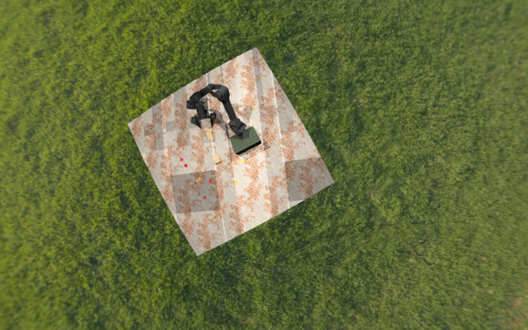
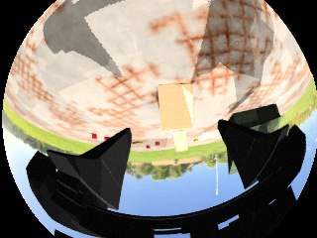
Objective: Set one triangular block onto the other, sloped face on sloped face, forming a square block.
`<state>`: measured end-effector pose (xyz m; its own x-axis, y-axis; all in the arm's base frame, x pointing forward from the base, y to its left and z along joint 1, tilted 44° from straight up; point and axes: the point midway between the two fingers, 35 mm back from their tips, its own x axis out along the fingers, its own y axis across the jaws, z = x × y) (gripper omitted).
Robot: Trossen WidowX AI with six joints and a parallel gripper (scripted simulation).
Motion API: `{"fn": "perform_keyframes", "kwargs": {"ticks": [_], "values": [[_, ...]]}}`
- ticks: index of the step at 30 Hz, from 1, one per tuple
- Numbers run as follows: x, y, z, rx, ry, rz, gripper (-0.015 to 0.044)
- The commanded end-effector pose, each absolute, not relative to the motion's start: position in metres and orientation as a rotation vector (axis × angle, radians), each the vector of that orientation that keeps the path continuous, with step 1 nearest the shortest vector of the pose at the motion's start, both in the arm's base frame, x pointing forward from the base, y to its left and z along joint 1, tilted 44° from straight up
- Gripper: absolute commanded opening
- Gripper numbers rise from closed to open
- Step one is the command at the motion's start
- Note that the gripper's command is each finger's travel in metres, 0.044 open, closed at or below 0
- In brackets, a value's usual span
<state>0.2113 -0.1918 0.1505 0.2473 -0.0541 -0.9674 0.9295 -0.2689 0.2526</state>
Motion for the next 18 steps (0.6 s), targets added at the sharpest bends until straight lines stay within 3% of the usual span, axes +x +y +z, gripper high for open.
{"fn": "perform_keyframes", "kwargs": {"ticks": [1,17,18], "values": [[0.218,-0.191,0.114,1.51,0.874,-1.221,0.044],[0.222,-0.19,0.089,1.511,0.875,-1.221,0.044],[0.222,-0.189,0.09,1.51,0.878,-1.218,0.0414]]}}
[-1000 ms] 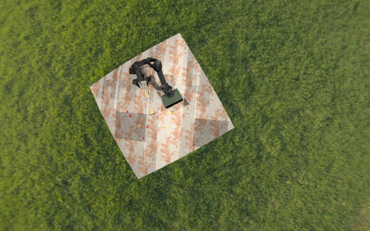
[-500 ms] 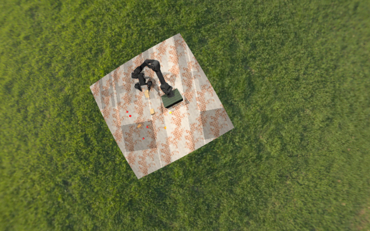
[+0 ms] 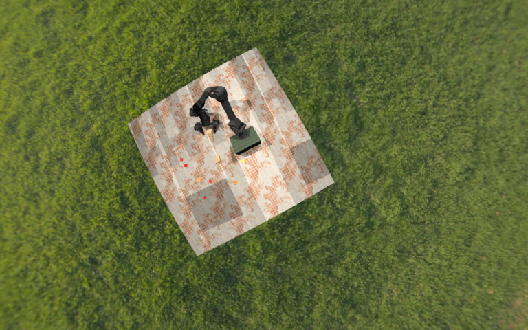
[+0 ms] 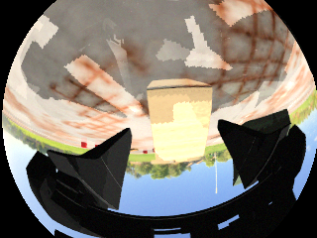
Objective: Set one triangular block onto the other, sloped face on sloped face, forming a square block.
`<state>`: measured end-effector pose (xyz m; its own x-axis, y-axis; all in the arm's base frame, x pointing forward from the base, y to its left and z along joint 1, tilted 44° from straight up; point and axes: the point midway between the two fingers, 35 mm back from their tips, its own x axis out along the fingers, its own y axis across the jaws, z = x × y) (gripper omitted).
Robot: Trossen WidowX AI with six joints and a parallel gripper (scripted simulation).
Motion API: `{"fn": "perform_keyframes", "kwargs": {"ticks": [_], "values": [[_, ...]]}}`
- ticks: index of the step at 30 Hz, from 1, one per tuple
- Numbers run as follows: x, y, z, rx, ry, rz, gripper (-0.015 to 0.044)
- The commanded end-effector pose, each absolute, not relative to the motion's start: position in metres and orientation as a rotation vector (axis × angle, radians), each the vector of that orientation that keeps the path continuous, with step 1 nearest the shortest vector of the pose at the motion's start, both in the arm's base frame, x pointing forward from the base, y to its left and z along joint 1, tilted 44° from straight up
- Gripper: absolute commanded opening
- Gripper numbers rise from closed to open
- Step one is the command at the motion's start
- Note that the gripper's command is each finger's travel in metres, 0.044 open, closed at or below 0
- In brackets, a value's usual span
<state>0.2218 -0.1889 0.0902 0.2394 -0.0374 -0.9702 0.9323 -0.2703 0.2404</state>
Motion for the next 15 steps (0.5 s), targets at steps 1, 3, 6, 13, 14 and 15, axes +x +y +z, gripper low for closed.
{"fn": "perform_keyframes", "kwargs": {"ticks": [1,3,6,13,14,15], "values": [[0.2218,-0.1888,0.0903,1.51,0.878,-1.218,0.0387],[0.2218,-0.1888,0.0903,1.51,0.878,-1.218,0.0335],[0.2218,-0.1888,0.0903,1.51,0.878,-1.218,0.0256],[0.2218,-0.1888,0.0903,1.51,0.878,-1.218,0.0151],[0.2218,-0.1888,0.0903,1.51,0.878,-1.218,0.0144],[0.2218,-0.1888,0.0903,1.51,0.878,-1.218,0.0137]]}}
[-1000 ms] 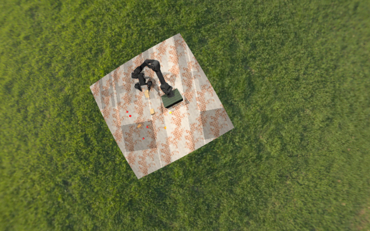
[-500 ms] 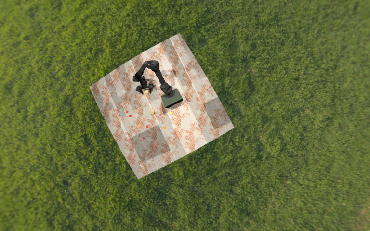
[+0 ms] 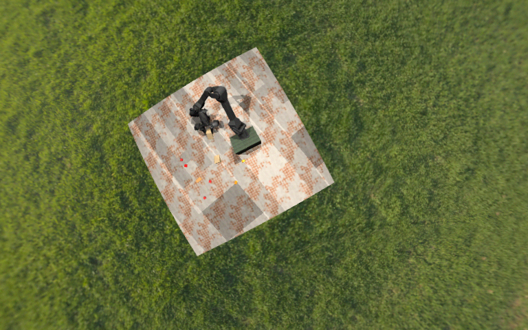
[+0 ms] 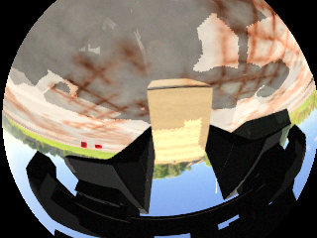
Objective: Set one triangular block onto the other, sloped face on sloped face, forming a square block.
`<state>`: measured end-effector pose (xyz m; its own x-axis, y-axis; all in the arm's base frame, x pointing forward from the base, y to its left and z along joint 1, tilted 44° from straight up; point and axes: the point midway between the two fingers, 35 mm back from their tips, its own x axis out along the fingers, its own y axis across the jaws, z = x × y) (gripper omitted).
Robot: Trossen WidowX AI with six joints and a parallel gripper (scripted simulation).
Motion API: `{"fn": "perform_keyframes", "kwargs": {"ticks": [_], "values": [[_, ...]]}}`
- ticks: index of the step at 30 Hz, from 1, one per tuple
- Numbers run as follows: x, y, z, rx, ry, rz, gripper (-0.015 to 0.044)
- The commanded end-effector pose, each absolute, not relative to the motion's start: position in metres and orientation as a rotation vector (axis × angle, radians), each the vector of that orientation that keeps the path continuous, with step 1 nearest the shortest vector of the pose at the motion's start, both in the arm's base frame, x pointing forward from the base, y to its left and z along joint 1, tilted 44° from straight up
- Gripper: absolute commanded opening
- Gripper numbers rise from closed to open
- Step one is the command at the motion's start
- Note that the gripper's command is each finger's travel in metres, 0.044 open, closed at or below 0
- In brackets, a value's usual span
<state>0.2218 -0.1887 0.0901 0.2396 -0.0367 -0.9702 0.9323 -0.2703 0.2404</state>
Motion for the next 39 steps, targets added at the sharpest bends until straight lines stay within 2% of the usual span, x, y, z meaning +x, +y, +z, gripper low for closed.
{"fn": "perform_keyframes", "kwargs": {"ticks": [1,6,26,39], "values": [[0.222,-0.189,0.09,1.51,0.878,-1.218,0.0131],[0.222,-0.187,0.093,1.51,0.878,-1.218,0.0],[0.225,-0.121,0.159,1.516,0.88,-1.214,0.0],[0.225,-0.119,0.156,1.404,0.941,-1.171,0.0]]}}
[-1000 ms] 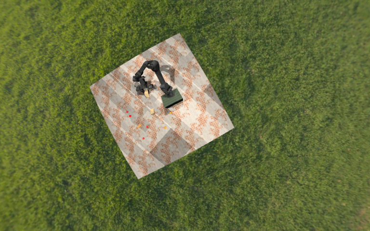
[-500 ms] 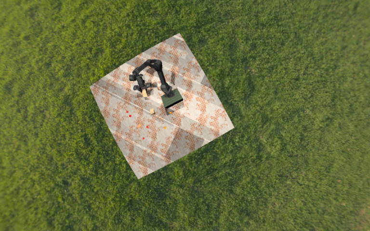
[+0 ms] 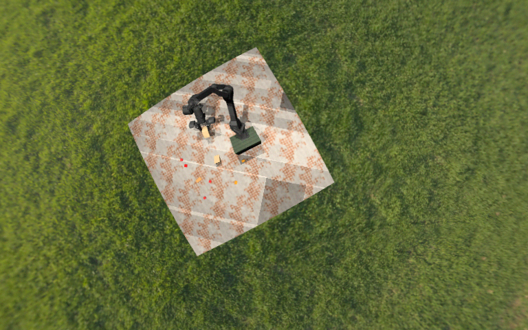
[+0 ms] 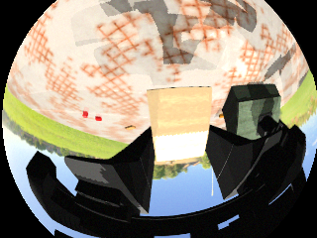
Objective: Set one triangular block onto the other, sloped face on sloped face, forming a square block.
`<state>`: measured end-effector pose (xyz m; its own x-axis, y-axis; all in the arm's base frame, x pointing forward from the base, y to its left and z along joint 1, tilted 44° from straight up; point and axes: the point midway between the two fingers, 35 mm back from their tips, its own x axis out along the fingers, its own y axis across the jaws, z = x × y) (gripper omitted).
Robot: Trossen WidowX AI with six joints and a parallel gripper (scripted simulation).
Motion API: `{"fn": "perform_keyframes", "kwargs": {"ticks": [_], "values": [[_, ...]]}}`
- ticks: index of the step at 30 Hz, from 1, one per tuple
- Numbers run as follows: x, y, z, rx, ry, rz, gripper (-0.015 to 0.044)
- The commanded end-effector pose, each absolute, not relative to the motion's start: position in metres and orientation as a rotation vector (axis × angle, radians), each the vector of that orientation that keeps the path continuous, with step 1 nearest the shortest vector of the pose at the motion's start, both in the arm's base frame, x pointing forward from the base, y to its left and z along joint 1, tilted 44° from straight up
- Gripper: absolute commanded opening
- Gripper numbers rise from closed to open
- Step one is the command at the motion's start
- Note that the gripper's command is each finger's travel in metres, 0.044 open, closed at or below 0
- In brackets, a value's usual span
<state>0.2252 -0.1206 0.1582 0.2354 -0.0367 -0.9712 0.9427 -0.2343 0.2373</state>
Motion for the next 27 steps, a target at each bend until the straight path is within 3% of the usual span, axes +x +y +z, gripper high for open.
{"fn": "perform_keyframes", "kwargs": {"ticks": [1,27], "values": [[0.225,-0.119,0.155,1.372,0.956,-1.159,0.0],[0.222,-0.114,0.142,0.533,1.313,-0.79,0.0]]}}
